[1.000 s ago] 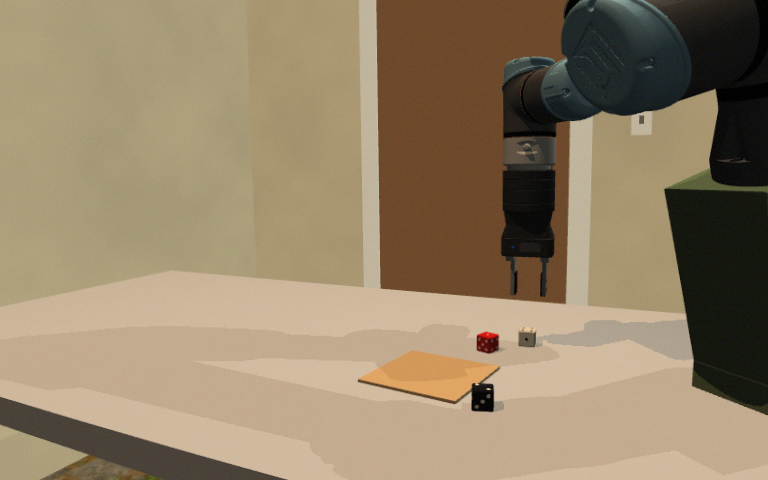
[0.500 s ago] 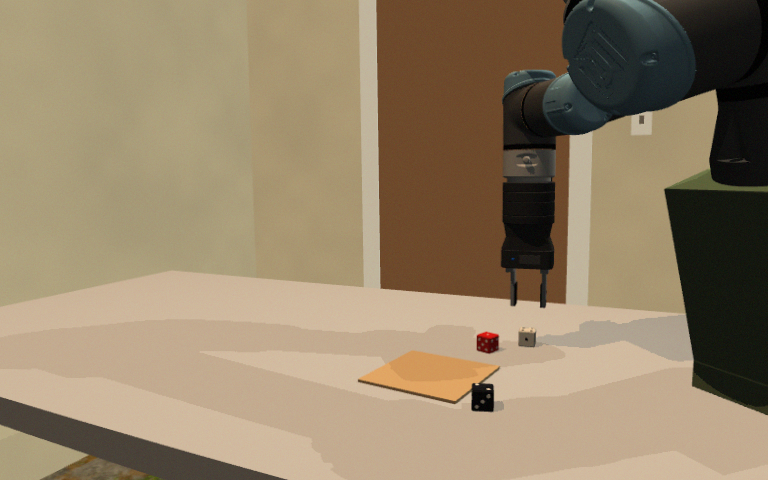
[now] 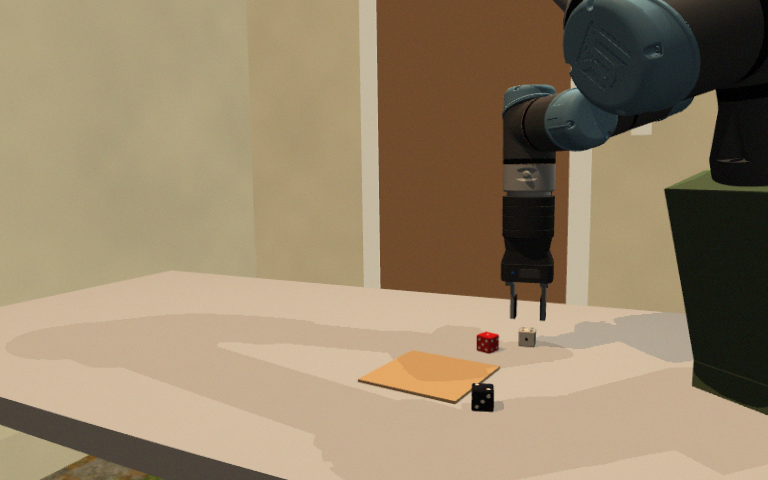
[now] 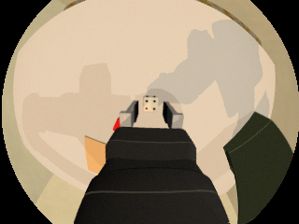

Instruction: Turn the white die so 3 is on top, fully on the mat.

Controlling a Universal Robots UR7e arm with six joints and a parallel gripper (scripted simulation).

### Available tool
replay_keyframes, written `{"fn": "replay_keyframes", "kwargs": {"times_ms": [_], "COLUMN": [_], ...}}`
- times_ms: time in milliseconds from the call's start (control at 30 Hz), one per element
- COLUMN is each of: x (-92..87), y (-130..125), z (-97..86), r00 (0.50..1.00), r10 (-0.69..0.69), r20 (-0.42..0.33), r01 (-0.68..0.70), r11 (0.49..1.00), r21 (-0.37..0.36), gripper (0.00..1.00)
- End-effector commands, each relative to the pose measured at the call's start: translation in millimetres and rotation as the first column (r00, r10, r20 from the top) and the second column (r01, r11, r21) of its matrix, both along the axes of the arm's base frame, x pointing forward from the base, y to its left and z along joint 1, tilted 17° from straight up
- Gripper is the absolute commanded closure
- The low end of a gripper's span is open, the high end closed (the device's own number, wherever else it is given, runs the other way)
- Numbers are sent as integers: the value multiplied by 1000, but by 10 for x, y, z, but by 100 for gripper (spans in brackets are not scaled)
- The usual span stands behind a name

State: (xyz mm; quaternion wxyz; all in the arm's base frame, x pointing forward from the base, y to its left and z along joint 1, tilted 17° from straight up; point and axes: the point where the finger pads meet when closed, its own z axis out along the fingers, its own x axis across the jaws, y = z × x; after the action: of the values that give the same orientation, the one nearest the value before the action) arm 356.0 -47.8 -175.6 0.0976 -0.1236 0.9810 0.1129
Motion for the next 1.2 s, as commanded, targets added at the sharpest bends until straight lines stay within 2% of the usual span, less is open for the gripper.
{"fn": "replay_keyframes", "kwargs": {"times_ms": [0, 1167], "x": [12, 20], "y": [9, 21], "z": [-46, -94], "r00": [1000, 1000], "r10": [0, 0], "r20": [1, 1], "r01": [0, 0], "r11": [1000, 1000], "r21": [-1, -1], "gripper": [21, 21]}}
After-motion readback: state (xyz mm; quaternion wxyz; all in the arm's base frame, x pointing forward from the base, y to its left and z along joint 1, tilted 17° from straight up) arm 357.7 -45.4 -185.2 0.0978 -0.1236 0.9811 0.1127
